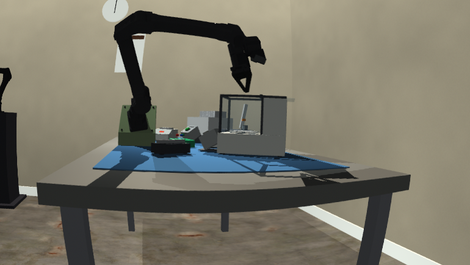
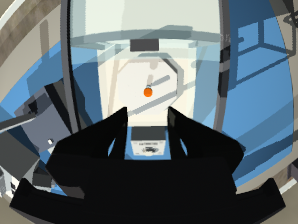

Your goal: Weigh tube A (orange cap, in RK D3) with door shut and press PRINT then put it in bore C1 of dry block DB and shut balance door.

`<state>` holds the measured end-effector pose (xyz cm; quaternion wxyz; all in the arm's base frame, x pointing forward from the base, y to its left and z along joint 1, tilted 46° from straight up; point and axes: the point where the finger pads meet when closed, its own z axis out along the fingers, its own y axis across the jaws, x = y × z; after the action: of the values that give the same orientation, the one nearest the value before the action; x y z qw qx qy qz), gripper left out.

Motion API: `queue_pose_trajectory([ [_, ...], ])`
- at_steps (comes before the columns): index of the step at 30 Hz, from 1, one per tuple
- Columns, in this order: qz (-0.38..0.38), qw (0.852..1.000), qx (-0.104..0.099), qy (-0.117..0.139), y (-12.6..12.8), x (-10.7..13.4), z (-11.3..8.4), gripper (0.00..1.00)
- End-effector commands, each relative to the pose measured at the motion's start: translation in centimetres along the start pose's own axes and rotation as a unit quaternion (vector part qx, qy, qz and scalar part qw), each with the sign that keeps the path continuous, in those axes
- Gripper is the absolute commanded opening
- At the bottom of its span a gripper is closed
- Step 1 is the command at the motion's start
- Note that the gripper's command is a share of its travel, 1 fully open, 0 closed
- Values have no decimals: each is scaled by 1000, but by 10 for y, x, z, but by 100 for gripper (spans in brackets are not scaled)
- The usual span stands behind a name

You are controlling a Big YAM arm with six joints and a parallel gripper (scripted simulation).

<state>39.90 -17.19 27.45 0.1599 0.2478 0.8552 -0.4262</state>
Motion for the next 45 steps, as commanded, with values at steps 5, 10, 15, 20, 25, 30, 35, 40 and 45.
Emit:
queue_pose_trajectory([
  [5, 1, 1000, 0, -1, -8, 5, 13, 36],
  [10, 1, 1000, 0, -1, -8, 7, 21, 36],
  [15, 1, 1000, 0, -1, -8, 8, 26, 36],
  [20, 1, 1000, 0, -1, -8, 10, 34, 36],
  [25, 1, 1000, 0, -1, -8, 12, 42, 36],
  [30, 1, 1000, 1, -1, -8, 14, 47, 36],
  [35, 0, 1000, 1, -1, -8, 16, 55, 36],
  [40, -3, 1000, 1, 1, -6, 19, 65, 36],
  [45, -6, 1000, 2, 3, -4, 22, 75, 36],
])
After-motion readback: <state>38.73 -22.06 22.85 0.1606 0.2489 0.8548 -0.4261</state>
